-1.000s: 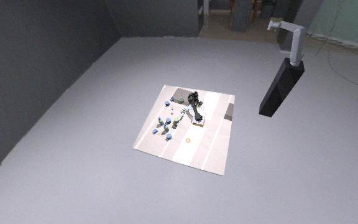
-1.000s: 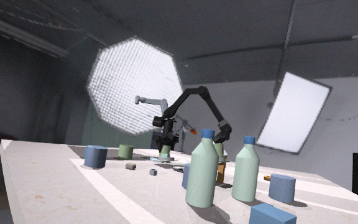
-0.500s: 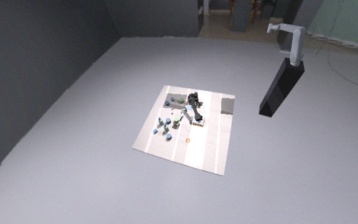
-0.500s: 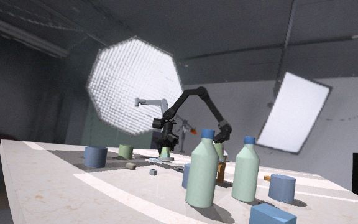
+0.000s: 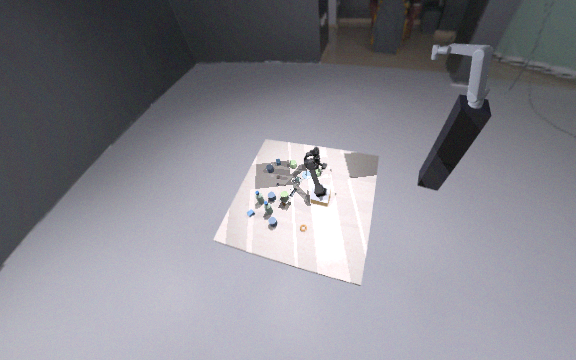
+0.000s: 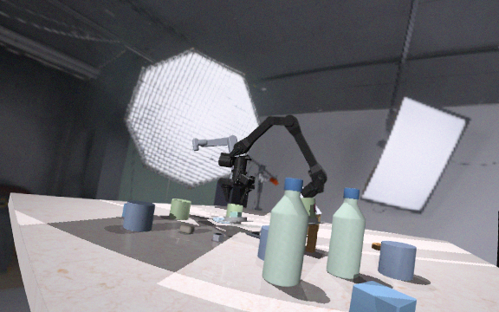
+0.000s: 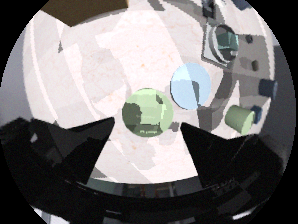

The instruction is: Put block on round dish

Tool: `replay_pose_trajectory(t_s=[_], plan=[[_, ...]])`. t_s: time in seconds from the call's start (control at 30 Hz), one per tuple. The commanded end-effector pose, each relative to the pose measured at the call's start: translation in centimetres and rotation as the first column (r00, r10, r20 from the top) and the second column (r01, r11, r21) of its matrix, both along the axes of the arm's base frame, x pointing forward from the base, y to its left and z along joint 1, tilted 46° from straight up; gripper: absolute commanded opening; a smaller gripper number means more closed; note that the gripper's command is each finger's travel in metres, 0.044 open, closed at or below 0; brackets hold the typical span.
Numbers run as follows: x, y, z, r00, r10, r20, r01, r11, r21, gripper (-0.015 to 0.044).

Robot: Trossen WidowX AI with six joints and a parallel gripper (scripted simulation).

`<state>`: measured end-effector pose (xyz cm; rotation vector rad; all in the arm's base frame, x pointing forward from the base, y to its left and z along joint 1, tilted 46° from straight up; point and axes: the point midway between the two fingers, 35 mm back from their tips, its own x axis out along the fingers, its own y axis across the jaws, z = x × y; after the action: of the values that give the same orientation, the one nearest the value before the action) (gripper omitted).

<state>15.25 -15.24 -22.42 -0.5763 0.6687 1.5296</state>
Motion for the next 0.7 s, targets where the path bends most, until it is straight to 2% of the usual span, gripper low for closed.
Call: replay_pose_trajectory(t_s=[0.0,0.23,0.67], plan=[[0.1,-0.6,0.5,1.000,0.008,0.002,-0.008,1.000,-0.002,0.0440],[2.3,-1.3,2.0,1.000,-0.010,0.020,0.012,0.998,-0.064,0.0260],[4.5,-0.3,3.2,0.922,-0.309,-0.234,0.288,0.950,-0.121,0.0260]])
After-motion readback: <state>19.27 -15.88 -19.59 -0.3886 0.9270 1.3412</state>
